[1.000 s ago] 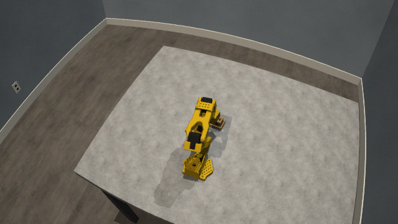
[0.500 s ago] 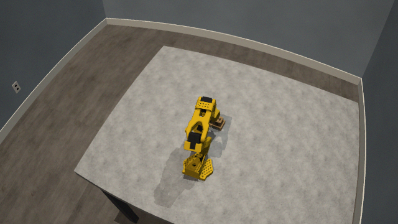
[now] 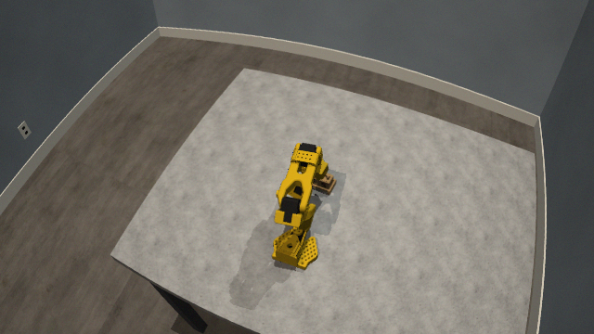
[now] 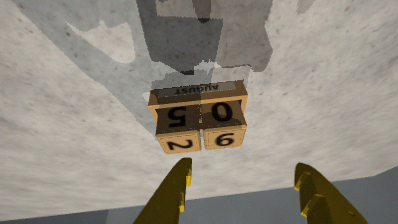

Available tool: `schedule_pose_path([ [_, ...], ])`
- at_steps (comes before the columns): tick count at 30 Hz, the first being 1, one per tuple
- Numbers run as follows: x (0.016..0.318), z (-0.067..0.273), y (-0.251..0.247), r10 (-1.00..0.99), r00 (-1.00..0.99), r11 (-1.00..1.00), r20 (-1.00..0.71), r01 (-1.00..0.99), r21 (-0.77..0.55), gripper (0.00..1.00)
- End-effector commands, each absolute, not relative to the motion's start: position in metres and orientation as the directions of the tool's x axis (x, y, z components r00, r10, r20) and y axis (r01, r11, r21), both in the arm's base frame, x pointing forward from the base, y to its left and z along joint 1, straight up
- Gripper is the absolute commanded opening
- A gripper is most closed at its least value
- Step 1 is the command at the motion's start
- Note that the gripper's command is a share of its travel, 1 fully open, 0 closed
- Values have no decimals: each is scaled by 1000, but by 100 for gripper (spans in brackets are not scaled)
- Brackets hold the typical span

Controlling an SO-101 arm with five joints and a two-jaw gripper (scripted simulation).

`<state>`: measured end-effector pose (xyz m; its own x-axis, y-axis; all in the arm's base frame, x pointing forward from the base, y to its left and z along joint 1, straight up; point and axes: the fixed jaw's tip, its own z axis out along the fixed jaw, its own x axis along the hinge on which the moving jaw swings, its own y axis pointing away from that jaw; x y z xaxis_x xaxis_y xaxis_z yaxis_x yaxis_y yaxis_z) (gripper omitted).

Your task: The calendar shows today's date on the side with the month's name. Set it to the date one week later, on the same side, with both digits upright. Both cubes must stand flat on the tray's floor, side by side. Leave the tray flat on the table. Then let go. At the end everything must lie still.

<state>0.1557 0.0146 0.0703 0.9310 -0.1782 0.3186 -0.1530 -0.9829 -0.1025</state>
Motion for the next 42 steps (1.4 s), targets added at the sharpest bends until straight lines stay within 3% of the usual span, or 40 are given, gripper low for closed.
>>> schedule_pose_path([
  [1, 160, 77, 17, -160, 924, -986, 348, -129, -109, 30],
  [35, 160, 77, 17, -160, 923, -986, 349, -129, -110, 30],
  [42, 163, 88, 17, -165, 893, -984, 419, -120, -132, 31],
])
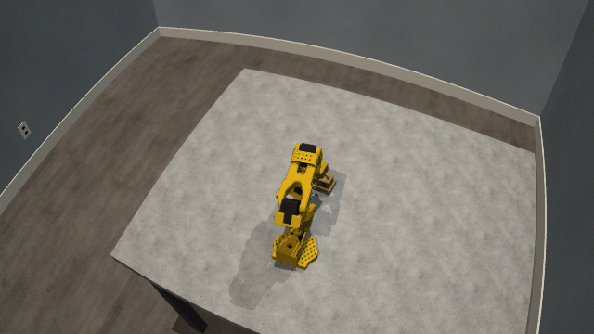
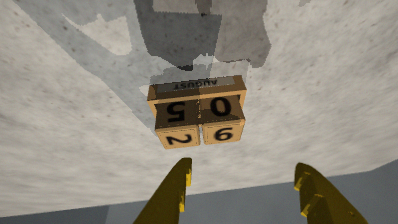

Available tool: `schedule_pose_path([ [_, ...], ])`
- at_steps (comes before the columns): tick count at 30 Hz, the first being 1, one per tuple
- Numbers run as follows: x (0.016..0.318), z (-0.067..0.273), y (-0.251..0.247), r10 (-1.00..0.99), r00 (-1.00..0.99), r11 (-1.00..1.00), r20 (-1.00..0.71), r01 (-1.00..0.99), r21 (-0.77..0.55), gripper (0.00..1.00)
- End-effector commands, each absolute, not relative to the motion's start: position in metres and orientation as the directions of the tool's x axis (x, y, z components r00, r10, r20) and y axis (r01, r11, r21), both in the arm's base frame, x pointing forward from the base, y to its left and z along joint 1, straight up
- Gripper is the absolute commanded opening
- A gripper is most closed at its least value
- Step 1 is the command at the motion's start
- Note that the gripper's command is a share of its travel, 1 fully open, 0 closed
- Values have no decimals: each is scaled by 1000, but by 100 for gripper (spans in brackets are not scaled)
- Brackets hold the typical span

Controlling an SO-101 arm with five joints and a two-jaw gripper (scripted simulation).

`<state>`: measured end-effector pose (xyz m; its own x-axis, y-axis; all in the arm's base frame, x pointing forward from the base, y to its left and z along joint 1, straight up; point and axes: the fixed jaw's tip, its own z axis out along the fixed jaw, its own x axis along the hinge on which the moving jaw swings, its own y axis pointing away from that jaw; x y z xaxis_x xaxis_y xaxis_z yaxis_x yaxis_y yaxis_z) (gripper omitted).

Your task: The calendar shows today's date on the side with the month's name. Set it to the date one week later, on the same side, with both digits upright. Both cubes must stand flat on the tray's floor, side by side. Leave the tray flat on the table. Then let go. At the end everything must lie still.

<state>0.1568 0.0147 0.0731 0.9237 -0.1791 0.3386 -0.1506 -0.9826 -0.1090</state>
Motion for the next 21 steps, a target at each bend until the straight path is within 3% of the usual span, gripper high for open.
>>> schedule_pose_path([
  [1, 164, 91, 18, -166, 883, -984, 439, -116, -138, 31],
  [21, 164, 145, 18, -202, 652, -972, 730, -44, -229, 35],
])
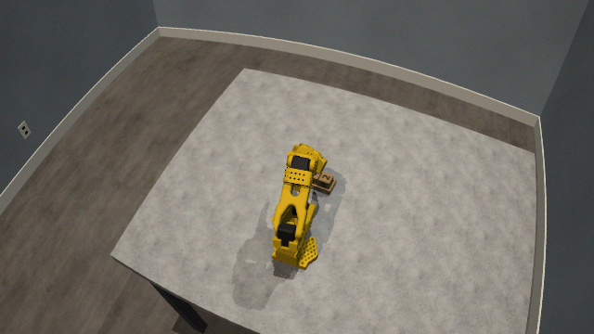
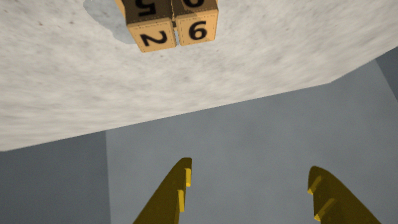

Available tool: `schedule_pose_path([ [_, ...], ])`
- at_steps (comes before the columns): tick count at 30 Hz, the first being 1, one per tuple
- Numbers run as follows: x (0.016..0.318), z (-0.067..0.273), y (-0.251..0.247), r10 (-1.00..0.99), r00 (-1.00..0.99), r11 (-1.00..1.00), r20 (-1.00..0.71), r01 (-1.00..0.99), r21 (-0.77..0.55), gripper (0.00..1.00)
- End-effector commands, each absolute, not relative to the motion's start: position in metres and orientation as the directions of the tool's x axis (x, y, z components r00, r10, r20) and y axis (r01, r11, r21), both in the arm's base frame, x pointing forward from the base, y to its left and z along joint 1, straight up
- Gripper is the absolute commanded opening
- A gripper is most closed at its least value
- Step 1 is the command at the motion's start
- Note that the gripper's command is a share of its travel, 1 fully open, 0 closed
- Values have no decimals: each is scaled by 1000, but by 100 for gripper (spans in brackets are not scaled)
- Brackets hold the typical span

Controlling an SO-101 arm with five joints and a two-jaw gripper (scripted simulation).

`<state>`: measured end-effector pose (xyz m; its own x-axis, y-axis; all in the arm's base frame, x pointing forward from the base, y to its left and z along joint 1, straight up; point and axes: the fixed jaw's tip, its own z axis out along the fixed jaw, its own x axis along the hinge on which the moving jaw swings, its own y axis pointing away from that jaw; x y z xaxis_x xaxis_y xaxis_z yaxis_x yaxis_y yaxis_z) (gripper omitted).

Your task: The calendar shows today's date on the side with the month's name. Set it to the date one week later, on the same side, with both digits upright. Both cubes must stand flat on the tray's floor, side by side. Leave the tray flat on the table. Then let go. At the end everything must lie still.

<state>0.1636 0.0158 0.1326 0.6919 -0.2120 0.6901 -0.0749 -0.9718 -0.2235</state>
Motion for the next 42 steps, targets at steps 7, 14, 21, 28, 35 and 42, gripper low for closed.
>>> schedule_pose_path([
  [7, 164, 145, 18, -204, 652, -972, 731, -45, -231, 35],
  [14, 164, 145, 17, -249, 656, -962, 712, -82, -261, 35],
  [21, 164, 145, 16, -339, 659, -935, 671, -156, -318, 35],
  [28, 165, 145, 14, -535, 632, -840, 560, -331, -430, 35],
  [35, 166, 144, 11, -755, 528, -653, 390, -547, -524, 35],
  [42, 167, 144, 10, -879, 402, -474, 256, -683, -556, 35],
])
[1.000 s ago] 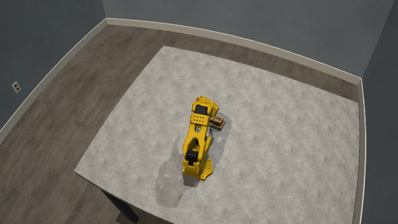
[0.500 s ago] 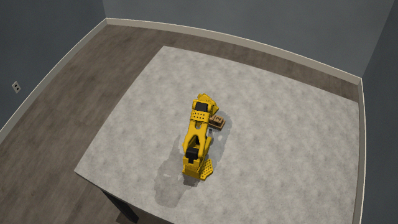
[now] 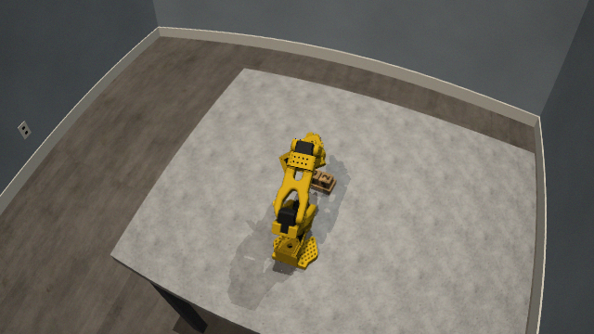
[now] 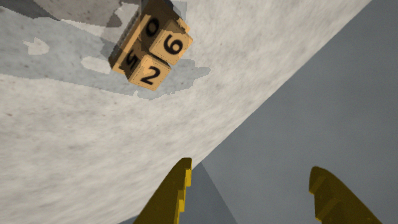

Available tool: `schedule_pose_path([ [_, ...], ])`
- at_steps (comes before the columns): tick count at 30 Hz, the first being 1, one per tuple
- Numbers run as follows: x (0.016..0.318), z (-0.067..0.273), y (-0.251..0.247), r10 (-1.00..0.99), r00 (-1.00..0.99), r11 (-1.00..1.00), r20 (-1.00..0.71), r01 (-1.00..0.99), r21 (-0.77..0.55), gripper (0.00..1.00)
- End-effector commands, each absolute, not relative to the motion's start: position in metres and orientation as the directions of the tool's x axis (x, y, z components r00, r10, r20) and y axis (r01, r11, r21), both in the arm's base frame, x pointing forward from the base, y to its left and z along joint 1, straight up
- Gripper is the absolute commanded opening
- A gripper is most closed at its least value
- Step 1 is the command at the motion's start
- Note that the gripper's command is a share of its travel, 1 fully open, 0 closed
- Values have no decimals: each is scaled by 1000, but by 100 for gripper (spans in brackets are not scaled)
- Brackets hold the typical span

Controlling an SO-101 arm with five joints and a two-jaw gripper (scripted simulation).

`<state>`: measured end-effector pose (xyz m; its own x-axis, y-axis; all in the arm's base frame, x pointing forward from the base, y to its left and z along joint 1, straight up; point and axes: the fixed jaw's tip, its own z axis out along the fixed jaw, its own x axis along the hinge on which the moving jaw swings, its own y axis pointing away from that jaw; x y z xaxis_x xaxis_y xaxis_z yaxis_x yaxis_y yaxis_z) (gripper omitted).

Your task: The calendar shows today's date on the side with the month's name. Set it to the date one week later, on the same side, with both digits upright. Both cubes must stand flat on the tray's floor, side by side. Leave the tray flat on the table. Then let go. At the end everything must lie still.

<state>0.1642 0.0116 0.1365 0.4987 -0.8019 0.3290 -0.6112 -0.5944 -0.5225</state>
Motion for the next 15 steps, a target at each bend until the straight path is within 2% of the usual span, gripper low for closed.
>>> schedule_pose_path([
  [1, 167, 144, 9, -899, 373, -436, 231, -706, -558, 35],
  [10, 170, 143, 7, -991, 125, -131, 49, -832, -539, 35],
  [15, 171, 143, 7, -998, 63, -60, 12, -848, -526, 35],
])
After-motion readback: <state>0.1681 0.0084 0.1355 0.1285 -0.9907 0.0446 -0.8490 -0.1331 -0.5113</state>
